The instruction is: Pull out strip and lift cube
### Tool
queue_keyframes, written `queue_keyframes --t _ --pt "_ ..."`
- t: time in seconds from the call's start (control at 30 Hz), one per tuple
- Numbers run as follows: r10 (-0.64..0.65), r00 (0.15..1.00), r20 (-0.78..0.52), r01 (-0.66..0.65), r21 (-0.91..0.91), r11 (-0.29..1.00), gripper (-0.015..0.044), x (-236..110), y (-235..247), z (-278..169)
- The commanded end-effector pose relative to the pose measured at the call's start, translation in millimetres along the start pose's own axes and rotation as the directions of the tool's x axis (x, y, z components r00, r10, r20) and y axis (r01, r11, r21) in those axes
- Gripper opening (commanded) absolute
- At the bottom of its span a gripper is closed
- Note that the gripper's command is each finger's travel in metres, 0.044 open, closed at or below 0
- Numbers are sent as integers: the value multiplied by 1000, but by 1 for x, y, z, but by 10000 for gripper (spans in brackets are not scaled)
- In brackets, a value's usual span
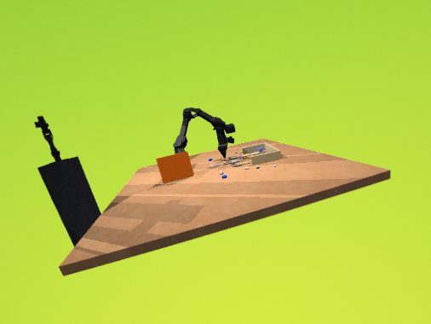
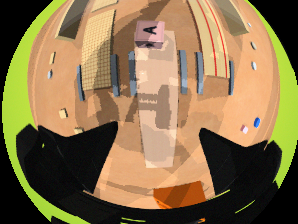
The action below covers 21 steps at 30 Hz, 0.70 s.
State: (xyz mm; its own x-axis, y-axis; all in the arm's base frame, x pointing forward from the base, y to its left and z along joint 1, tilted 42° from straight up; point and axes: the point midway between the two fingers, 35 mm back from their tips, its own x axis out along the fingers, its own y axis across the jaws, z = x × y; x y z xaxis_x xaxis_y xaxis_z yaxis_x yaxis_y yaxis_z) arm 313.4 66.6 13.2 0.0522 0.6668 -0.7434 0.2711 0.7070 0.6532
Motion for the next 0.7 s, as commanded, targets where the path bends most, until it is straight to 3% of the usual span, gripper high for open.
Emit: queue_keyframes --t 0.0,0.67 --pt "2 1000 3 -2 -7 1000 440 -2 3 15" --pt "2 1000 7 -2 -11 1000 440 -13 17 86"
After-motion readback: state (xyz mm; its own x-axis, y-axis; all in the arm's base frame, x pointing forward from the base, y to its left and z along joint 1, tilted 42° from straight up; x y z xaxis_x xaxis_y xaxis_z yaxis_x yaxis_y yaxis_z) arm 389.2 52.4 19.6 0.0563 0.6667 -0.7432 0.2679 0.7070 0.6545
